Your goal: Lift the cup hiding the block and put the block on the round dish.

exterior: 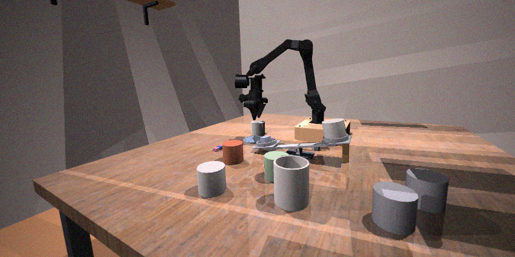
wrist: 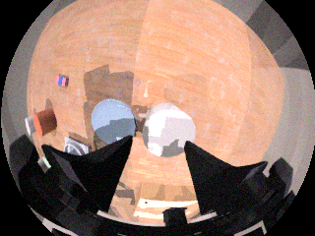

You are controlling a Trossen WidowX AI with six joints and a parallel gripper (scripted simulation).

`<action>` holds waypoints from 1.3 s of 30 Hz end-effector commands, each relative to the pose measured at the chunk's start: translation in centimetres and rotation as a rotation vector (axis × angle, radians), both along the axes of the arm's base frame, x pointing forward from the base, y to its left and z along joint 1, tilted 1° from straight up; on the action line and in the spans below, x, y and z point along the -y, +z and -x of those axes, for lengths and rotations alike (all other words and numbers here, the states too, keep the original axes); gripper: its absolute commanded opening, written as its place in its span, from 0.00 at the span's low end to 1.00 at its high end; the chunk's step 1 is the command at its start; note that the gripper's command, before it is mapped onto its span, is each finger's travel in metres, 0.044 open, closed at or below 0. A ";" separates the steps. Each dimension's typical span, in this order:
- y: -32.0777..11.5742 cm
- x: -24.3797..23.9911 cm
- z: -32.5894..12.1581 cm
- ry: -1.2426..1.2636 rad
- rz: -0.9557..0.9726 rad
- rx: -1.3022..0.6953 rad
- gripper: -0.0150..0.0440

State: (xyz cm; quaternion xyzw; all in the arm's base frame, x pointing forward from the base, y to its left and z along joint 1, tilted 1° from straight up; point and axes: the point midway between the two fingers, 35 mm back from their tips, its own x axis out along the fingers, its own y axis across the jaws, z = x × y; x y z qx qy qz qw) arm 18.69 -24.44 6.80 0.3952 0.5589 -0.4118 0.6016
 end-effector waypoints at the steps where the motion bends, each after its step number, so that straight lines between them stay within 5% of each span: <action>1: 0.4 -0.4 -0.7 0.086 0.021 -0.001 0.69; 39: 0.8 -8.7 -10.0 1.378 0.051 -0.052 0.69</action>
